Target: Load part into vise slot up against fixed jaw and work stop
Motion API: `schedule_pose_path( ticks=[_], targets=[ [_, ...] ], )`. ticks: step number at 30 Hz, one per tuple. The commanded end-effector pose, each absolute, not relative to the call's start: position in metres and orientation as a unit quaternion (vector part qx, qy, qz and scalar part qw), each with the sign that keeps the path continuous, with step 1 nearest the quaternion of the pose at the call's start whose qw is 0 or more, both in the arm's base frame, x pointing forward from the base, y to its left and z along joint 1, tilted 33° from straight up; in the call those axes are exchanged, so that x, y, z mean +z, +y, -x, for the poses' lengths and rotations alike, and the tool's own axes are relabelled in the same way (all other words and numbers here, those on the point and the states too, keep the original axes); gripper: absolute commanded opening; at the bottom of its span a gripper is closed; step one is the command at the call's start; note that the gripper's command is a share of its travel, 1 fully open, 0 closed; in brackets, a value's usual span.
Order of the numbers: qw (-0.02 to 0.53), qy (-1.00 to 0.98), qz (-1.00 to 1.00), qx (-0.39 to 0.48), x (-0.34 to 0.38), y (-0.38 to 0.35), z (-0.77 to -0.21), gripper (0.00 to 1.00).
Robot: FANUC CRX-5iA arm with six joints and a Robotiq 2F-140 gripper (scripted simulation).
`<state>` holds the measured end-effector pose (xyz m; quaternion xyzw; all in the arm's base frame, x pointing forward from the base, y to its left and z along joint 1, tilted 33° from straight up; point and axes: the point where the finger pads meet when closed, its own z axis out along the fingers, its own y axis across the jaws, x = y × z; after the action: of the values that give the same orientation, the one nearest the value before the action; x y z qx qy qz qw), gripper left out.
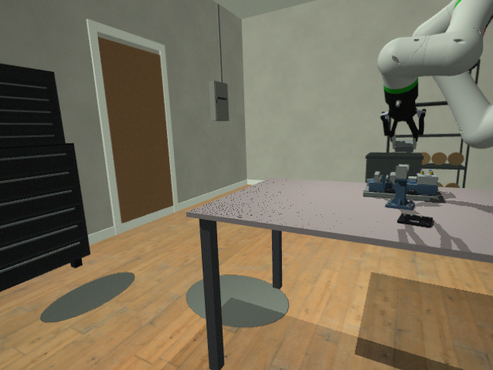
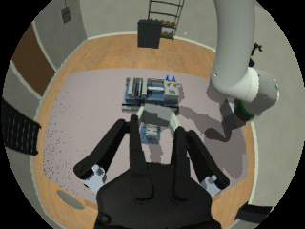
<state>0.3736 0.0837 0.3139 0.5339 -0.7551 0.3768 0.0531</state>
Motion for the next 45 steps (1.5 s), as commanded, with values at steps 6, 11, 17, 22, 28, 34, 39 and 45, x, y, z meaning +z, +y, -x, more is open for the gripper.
schedule_pose_path(
  ticks=[6,11,17,22,28,34,39,45],
  targets=[
    [0.053,-0.755,-0.534,0.377,0.314,0.084,-0.374,0.00],
    [0.053,-0.755,-0.534,0.377,0.313,0.084,-0.375,0.00],
    [0.053,-0.755,-0.534,0.377,0.311,0.084,-0.376,0.00],
    [0.053,-0.755,-0.534,0.377,0.309,0.084,-0.377,0.00],
    [0.053,-0.755,-0.534,0.377,0.306,0.085,-0.379,0.00],
    [0.053,-0.755,-0.534,0.377,0.302,0.085,-0.381,0.00],
    [0.053,-0.755,-0.534,0.377,0.299,0.086,-0.383,0.00],
    [0.053,-0.755,-0.534,0.377,0.294,0.086,-0.386,0.00]
  ],
)
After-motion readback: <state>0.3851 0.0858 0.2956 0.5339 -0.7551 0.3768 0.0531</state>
